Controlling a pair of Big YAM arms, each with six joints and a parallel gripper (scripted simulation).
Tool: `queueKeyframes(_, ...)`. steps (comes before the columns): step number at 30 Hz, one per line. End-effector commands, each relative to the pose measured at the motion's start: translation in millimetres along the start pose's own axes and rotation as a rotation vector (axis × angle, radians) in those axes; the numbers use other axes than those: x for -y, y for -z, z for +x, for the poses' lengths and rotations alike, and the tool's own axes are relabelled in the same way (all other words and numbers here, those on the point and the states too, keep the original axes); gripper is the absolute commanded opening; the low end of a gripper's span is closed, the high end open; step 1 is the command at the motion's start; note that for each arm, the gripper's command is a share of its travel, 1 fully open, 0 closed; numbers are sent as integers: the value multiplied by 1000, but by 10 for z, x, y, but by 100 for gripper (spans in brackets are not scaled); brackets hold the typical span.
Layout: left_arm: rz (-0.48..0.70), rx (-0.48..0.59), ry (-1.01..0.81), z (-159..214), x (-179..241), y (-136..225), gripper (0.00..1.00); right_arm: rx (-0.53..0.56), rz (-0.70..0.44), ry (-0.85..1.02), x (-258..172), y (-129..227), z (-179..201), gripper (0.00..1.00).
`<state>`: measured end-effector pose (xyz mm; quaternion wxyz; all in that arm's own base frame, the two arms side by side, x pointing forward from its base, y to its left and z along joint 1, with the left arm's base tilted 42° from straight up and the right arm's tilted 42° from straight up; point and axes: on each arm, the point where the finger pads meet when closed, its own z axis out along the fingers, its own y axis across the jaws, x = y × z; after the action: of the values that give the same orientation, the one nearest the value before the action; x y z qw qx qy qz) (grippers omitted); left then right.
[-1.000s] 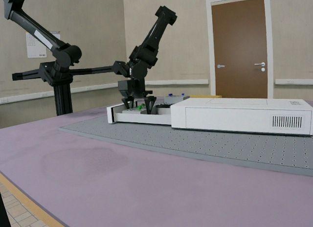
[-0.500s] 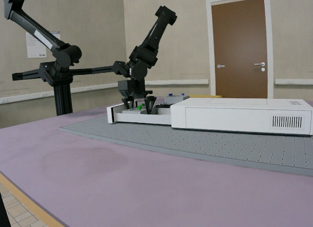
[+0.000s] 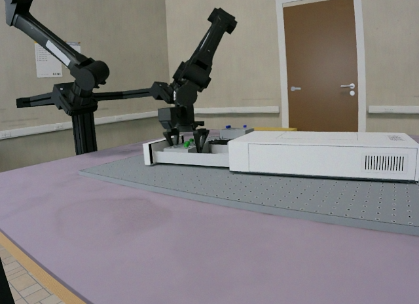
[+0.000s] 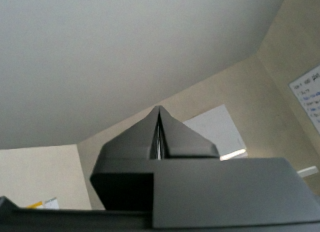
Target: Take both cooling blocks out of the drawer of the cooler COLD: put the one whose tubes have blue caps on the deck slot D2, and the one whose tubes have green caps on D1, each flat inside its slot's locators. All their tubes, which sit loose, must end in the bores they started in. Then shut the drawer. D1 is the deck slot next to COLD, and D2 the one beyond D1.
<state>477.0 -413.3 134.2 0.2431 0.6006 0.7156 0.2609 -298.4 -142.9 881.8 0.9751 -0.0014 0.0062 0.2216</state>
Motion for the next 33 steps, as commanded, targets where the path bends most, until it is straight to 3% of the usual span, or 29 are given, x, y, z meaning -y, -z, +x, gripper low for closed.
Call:
queueKeyframes(1, -20, 31, 19, -112, -104, 117, 42, 18, -1, 1, 6, -11, -119, 0)
queueKeyframes(23, -20, 31, 19, -112, -104, 117, 8, 18, -1, 1, 6, -11, -119, 0)
queueKeyframes(33, -20, 31, 19, -112, -104, 117, 0, 18, -1, 1, 6, -11, -119, 0)
